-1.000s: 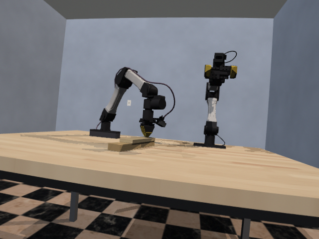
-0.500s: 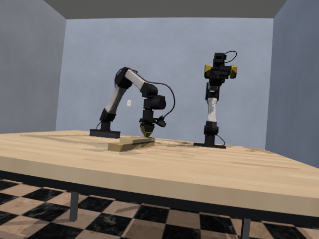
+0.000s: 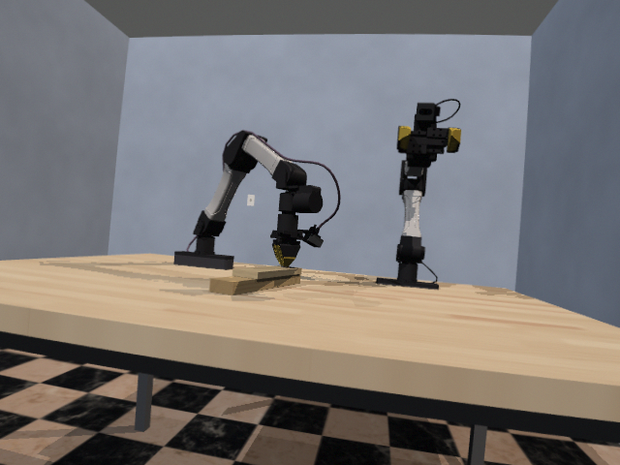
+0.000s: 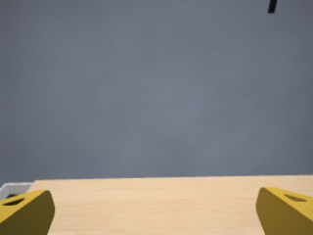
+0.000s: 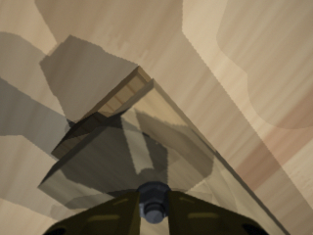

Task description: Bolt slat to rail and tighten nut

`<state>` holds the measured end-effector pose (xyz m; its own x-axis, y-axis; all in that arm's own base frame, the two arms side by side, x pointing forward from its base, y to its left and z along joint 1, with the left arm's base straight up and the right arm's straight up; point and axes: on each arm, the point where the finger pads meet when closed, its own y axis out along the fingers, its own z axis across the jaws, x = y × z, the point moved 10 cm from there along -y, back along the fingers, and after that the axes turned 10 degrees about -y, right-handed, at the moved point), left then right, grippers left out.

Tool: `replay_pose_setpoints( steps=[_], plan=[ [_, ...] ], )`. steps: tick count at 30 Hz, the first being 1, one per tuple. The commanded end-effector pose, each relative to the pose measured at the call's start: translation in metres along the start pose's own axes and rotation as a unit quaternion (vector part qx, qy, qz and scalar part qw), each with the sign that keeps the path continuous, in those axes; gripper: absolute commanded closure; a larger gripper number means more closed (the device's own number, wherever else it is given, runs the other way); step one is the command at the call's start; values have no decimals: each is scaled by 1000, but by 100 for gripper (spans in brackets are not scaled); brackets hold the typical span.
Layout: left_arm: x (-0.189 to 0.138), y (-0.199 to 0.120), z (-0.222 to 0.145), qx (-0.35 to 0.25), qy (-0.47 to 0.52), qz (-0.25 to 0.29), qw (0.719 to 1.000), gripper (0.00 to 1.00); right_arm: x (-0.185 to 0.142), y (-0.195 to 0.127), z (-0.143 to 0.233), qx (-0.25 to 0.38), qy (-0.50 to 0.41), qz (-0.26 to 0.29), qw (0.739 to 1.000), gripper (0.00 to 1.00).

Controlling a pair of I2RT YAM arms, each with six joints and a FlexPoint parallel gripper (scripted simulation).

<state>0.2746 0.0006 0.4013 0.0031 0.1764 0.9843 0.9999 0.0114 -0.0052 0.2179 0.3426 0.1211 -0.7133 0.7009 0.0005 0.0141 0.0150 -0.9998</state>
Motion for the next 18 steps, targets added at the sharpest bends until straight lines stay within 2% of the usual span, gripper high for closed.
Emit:
replay_pose_setpoints(
  steps=[1,18],
  plan=[
    [5,-2,-1,-3,1,-10,1000,0,-1,-3,-1,-6,2,-2,1000,89],
    [5,-2,-1,-3,1,-10,1000,0,-1,-5,-2,-8,2,-2,1000,89]
  ],
)
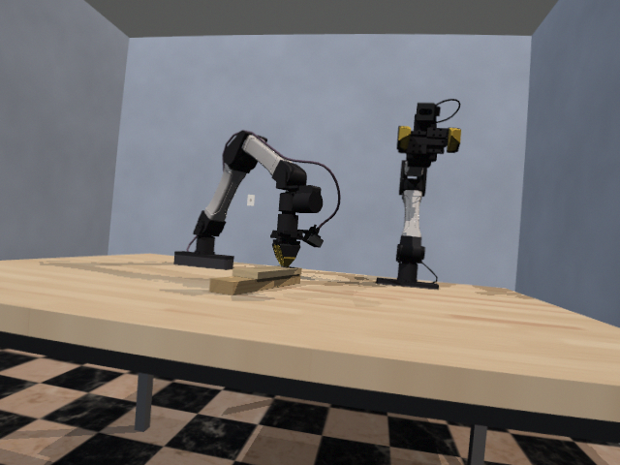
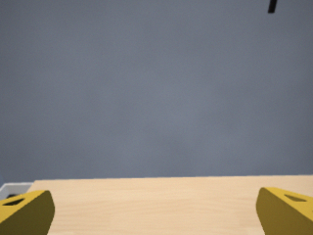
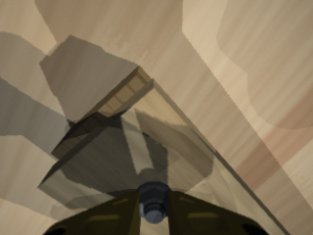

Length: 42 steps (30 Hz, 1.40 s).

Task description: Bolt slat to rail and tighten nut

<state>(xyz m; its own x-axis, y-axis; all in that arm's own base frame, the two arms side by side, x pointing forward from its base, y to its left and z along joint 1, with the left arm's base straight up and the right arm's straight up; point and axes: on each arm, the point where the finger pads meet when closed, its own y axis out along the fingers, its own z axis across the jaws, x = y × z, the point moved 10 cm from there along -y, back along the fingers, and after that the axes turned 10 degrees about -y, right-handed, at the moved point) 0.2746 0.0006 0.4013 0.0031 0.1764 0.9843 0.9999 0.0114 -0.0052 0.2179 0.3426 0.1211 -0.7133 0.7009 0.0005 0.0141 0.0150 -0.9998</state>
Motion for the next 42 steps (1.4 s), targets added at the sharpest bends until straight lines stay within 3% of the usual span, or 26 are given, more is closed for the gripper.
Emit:
replay_pose_setpoints(
  steps=[1,42],
  plan=[
    [5,-2,-1,-3,1,-10,1000,0,-1,-4,-2,-7,2,-2,1000,89],
    [5,-2,-1,-3,1,-10,1000,0,-1,-5,-2,-8,2,-2,1000,89]
  ],
)
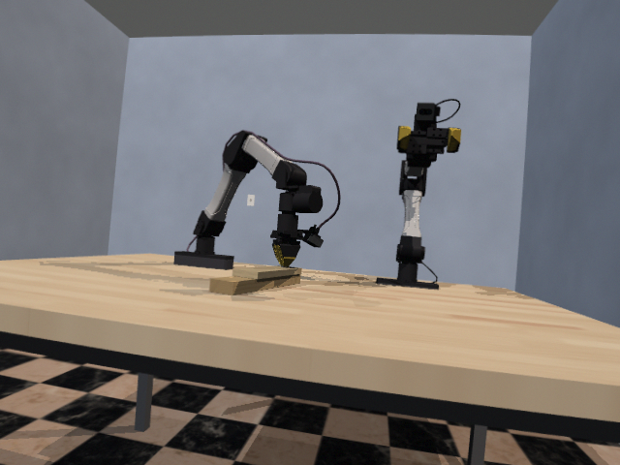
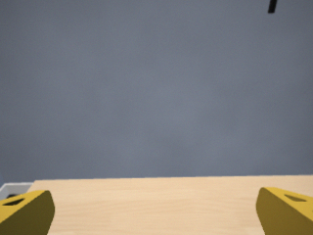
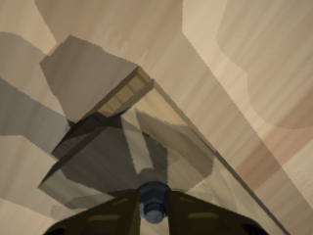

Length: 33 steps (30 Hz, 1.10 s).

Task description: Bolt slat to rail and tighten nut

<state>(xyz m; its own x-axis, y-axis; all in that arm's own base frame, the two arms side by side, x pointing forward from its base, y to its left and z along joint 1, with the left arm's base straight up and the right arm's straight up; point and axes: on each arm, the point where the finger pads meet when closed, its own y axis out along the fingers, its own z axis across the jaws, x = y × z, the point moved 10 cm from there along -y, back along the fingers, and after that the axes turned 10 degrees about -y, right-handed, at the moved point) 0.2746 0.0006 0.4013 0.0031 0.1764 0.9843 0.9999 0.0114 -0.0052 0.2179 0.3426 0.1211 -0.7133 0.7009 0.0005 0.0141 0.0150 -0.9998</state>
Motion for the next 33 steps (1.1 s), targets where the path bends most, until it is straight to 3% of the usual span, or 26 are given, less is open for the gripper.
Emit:
replay_pose_setpoints(
  steps=[1,33],
  plan=[
    [5,-2,-1,-3,1,-10,1000,0,-1,-4,-2,-7,2,-2,1000,89],
    [5,-2,-1,-3,1,-10,1000,0,-1,-4,-2,-7,2,-2,1000,89]
  ],
)
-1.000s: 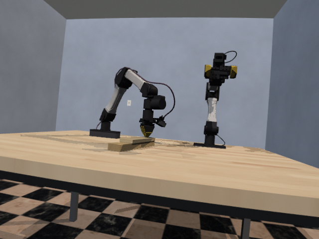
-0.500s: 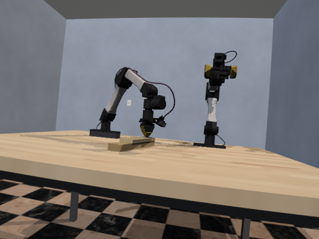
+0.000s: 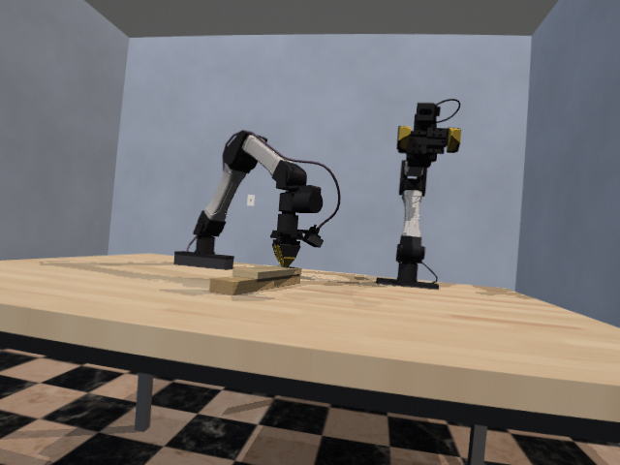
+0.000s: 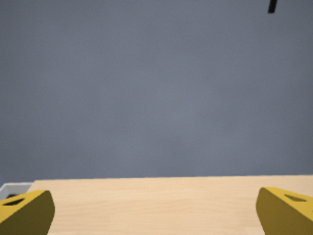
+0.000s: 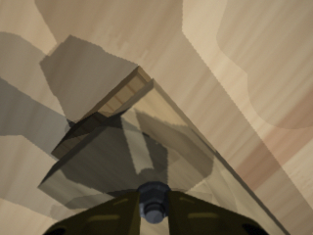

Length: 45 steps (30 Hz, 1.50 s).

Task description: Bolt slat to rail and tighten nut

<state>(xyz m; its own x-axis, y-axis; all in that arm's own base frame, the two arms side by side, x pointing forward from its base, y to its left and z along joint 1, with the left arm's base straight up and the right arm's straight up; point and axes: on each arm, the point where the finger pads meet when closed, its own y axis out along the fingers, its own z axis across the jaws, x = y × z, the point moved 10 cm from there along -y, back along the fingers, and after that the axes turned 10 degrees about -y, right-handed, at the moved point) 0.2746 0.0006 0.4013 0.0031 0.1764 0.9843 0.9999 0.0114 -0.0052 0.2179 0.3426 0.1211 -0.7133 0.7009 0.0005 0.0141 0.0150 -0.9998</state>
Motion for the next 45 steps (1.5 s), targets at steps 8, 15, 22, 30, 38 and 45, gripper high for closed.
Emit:
replay_pose_setpoints(
  steps=[8,15,22,30,38,45],
  plan=[
    [5,-2,-1,-3,1,-10,1000,0,-1,-4,-2,-7,2,-2,1000,89],
    [5,-2,-1,-3,1,-10,1000,0,-1,-1,-1,-1,1,0,1000,89],
    [5,-2,-1,-3,1,-10,1000,0,-1,-5,-2,-8,3,-2,1000,89],
    [5,-2,-1,-3,1,-10,1000,0,-1,-4,-2,-7,2,-2,1000,89],
    [5,-2,-1,-3,1,-10,1000,0,-1,-4,-1,-6,2,-2,1000,89],
    [5,-2,-1,-3,1,-10,1000,0,-1,-5,-2,-8,3,-2,1000,89]
  ],
)
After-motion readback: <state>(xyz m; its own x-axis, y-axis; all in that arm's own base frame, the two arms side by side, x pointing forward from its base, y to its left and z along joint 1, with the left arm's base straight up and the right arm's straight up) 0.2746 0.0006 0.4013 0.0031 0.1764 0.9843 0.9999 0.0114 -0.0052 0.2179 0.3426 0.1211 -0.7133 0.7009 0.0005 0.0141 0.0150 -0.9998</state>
